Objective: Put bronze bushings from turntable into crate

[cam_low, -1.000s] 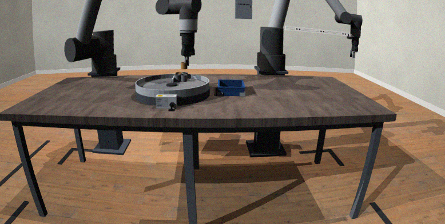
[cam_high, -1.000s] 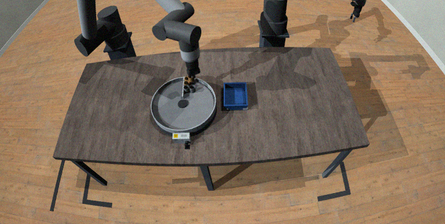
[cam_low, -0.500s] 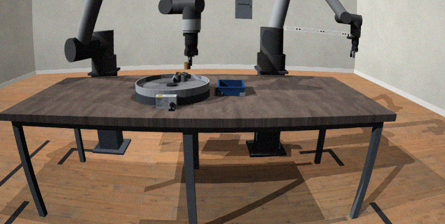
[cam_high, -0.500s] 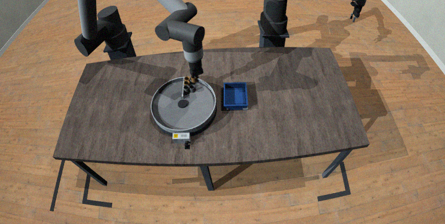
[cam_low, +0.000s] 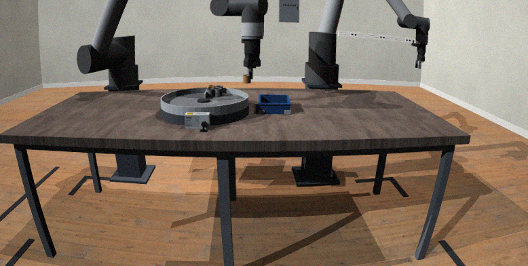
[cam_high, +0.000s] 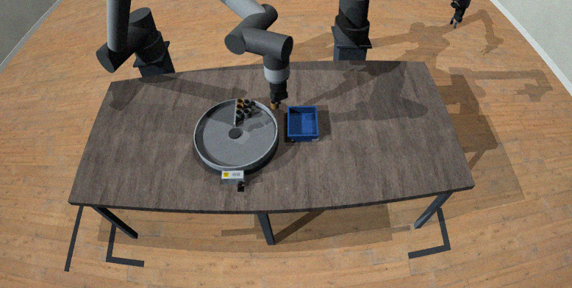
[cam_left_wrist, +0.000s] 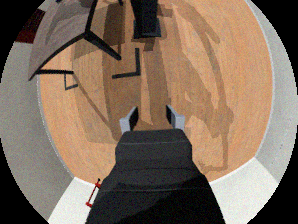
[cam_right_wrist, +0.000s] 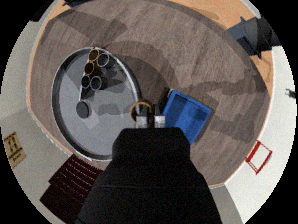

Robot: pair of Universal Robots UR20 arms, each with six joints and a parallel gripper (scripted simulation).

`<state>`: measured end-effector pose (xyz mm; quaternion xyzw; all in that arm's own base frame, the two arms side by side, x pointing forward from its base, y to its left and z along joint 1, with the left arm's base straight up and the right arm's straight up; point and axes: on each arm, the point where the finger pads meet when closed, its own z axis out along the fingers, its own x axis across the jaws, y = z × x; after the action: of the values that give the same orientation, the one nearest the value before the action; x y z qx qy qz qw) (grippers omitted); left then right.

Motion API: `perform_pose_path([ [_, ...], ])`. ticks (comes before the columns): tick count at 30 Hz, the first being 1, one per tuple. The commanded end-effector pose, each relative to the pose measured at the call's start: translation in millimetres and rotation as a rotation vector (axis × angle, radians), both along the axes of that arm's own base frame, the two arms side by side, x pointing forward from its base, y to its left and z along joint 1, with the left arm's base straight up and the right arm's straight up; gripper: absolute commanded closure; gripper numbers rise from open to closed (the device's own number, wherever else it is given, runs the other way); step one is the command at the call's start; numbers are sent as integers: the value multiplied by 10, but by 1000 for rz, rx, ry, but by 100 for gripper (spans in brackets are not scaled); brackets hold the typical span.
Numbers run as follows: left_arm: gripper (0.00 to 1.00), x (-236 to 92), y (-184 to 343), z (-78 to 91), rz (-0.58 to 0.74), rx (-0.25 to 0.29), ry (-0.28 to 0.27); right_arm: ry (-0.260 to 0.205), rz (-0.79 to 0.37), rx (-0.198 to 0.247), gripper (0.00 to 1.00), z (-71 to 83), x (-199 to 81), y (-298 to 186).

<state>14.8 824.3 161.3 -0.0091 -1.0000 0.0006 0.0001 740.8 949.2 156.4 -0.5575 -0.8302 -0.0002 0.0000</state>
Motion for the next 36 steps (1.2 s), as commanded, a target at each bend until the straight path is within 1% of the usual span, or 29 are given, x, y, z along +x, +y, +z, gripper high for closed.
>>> perform_pose_path([
  [1, 0, 1, 5, 6, 0, 1, 0, 0, 0, 1, 100, 14, 161, 536],
  [5, 0, 1, 5, 6, 0, 1, 0, 0, 0, 1, 100, 14, 259, 898],
  [9, 0, 1, 5, 6, 0, 1, 0, 0, 0, 1, 100, 15, 325, 1145],
  [17, 0, 1, 5, 6, 0, 1, 0, 0, 0, 1, 100, 15, 366, 1293],
  [36, 0, 1, 5, 6, 0, 1, 0, 0, 0, 1, 100, 15, 368, 1301],
])
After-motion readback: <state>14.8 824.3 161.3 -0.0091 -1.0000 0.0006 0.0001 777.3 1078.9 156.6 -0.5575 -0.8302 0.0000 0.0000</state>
